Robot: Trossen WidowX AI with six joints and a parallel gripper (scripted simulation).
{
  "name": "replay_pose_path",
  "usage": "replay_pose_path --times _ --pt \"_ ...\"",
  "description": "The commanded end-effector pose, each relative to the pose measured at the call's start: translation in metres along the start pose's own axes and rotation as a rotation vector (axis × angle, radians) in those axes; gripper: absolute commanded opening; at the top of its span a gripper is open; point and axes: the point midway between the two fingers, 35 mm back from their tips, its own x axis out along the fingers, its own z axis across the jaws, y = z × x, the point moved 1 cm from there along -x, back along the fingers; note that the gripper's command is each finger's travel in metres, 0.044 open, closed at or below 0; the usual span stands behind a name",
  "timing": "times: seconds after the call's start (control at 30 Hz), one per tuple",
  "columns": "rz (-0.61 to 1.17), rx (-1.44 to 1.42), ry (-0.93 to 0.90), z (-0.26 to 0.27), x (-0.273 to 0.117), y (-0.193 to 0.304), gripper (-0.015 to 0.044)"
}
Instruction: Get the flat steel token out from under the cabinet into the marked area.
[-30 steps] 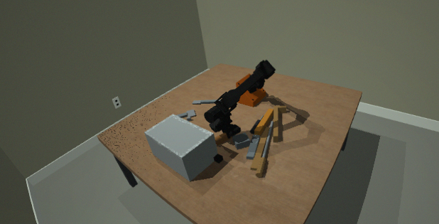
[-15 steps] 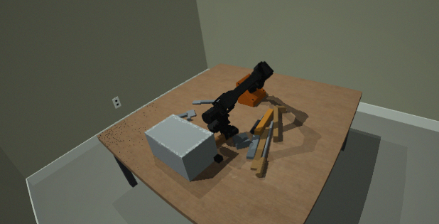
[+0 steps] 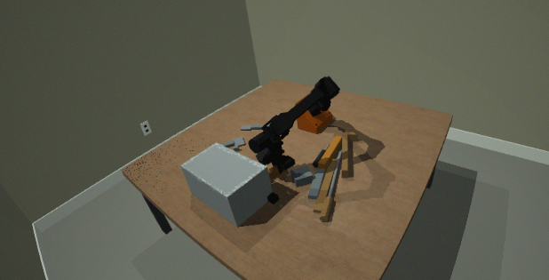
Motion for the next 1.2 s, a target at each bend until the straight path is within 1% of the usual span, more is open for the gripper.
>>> replay_pose_path --times 0.0,1.17 --pt "0.004 0.008 0.005 -0.007 0.001 0.001 0.0" --pt "0.005 0.009 0.004 -0.005 0.001 0.03 0.0"
